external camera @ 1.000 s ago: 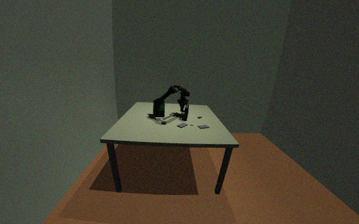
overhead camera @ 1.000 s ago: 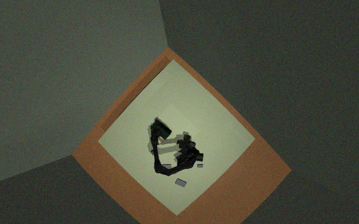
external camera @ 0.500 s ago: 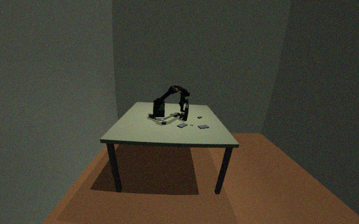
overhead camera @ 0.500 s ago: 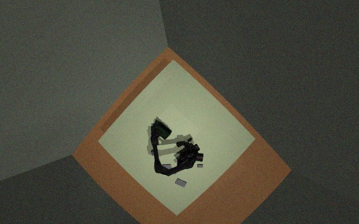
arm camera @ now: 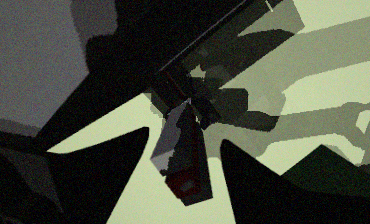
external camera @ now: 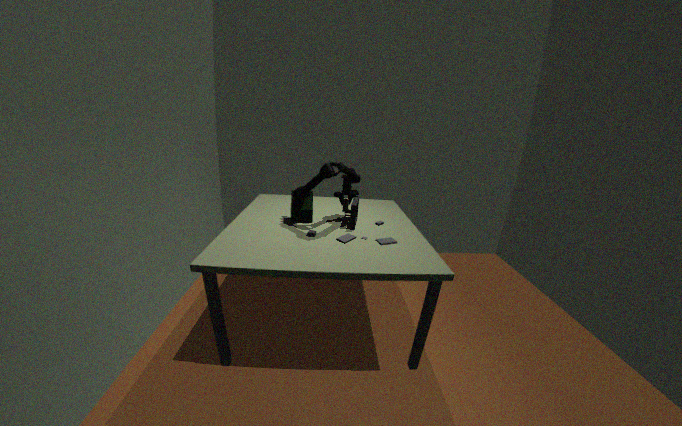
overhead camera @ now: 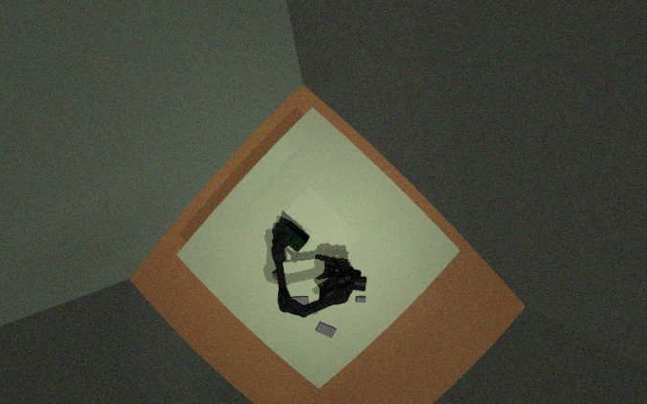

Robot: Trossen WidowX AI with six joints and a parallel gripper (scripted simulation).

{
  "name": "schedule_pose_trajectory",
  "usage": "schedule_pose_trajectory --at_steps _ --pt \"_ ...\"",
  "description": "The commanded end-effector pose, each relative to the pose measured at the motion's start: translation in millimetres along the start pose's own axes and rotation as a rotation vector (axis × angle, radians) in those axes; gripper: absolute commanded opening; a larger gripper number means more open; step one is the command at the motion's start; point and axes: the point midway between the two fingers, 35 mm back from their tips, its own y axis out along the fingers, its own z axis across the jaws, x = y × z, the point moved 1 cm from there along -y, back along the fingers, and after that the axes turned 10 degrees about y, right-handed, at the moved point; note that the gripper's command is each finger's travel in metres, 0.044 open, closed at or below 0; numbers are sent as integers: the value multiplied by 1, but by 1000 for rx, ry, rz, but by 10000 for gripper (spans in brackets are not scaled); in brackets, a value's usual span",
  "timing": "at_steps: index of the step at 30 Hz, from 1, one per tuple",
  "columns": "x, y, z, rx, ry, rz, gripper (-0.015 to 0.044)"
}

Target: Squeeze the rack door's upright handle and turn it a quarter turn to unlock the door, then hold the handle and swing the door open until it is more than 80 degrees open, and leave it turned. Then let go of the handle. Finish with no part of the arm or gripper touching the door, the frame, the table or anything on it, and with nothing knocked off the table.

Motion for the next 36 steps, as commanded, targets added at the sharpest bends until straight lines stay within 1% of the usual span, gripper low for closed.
schedule_pose_trajectory --at_steps 1,14,16,26,36 --pt "2 2 0 -4 219 -2 294" --pt "2 2 0 -3 863 -3 294" --pt "2 2 0 -3 929 -3 294" --pt "2 2 0 -3 937 -3 294" --pt "2 2 0 -3 937 -3 227"
